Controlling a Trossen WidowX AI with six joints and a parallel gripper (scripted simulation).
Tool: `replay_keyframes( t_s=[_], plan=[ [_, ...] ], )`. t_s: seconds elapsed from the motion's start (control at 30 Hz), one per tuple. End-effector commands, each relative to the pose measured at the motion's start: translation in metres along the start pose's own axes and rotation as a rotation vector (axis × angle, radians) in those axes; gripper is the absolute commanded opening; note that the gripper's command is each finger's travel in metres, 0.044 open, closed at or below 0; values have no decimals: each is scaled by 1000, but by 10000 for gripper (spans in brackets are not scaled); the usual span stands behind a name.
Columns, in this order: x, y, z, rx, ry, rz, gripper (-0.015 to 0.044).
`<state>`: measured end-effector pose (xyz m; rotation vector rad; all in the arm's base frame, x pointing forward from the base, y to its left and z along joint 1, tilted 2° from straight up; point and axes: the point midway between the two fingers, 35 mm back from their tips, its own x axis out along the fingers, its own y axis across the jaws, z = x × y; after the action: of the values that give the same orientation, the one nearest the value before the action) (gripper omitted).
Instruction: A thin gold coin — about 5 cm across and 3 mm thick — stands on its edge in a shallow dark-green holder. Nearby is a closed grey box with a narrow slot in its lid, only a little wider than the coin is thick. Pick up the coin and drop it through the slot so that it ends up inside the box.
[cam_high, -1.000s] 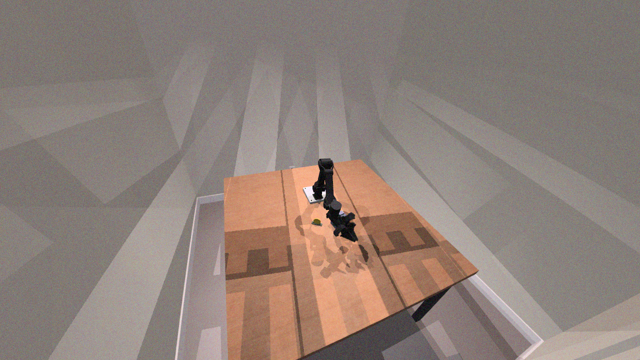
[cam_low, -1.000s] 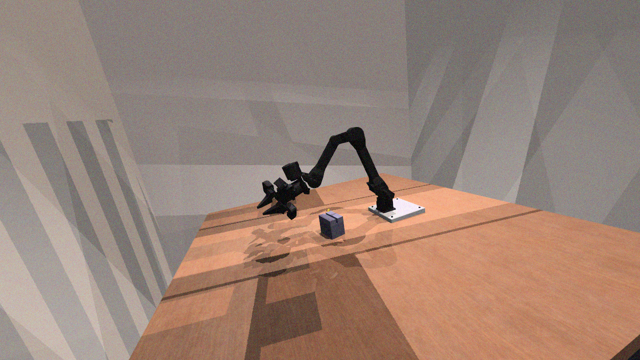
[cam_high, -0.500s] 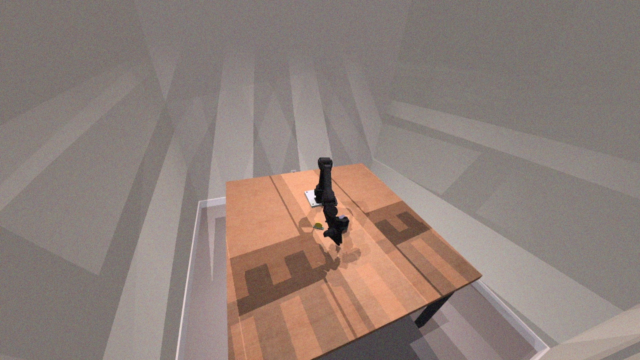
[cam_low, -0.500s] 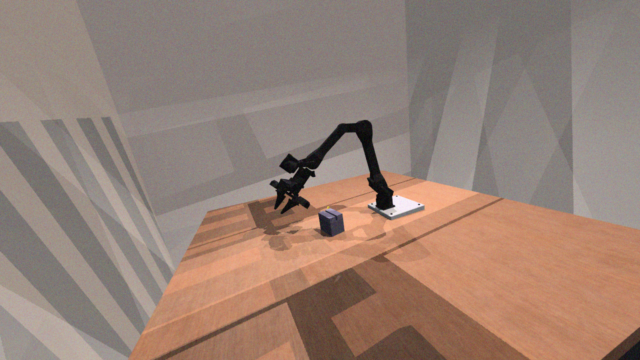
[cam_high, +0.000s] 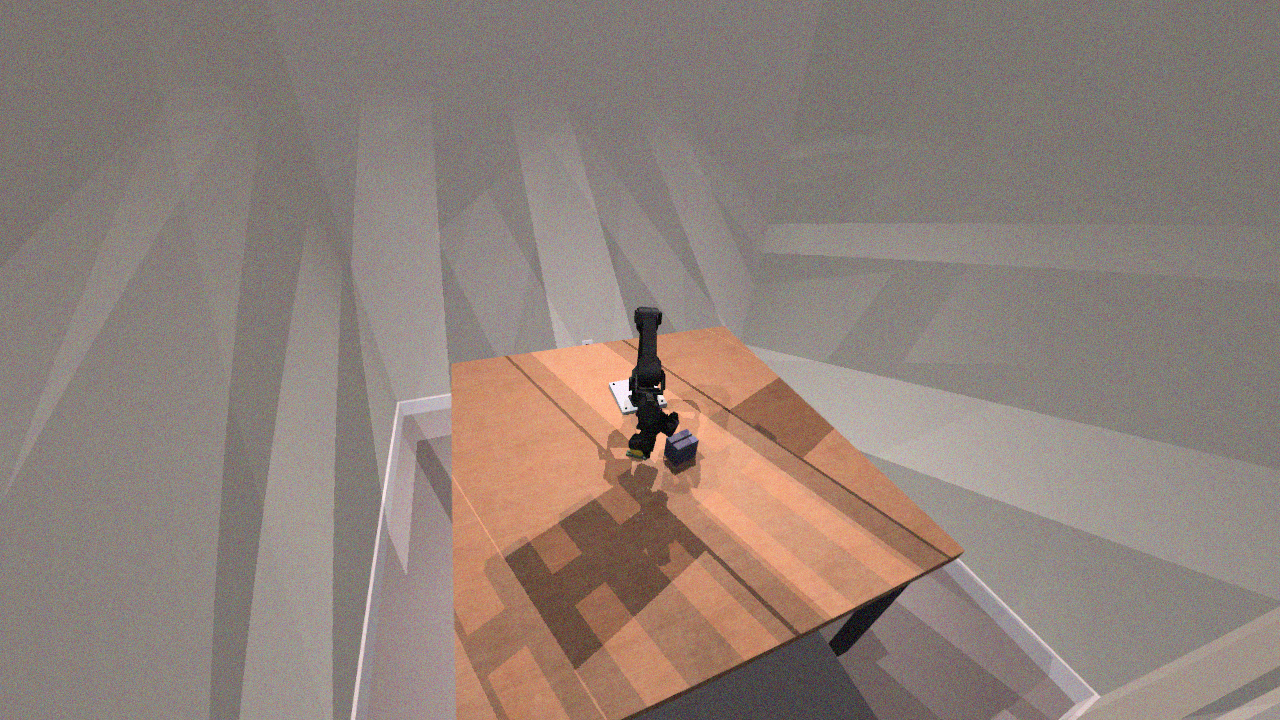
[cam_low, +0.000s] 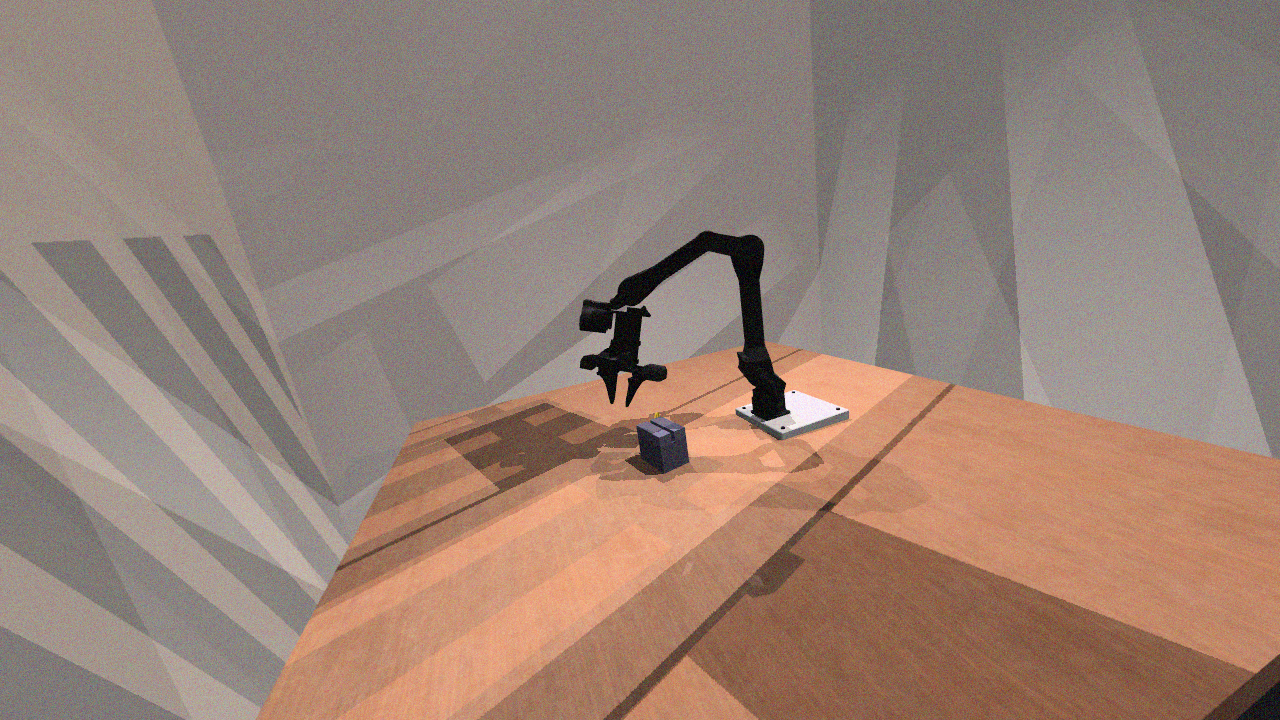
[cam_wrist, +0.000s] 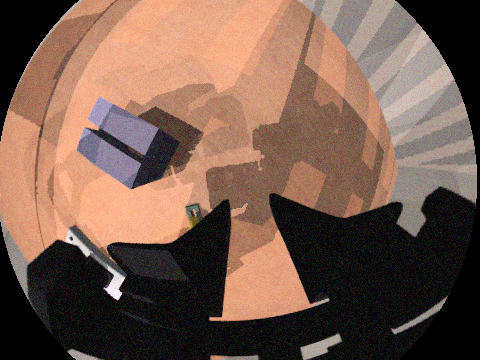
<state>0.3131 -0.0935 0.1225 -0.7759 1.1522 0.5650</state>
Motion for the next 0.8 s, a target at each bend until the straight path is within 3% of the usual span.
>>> replay_keyframes(
  t_s=[0.0, 0.33, 0.47, 0.77],
  plan=[
    [-42, 50, -43, -72, 173, 202, 161],
    [-42, 51, -43, -76, 180, 214, 161],
    [-12, 57, -49, -76, 180, 214, 161],
    [4, 61, -52, -76, 180, 214, 161]
  ],
)
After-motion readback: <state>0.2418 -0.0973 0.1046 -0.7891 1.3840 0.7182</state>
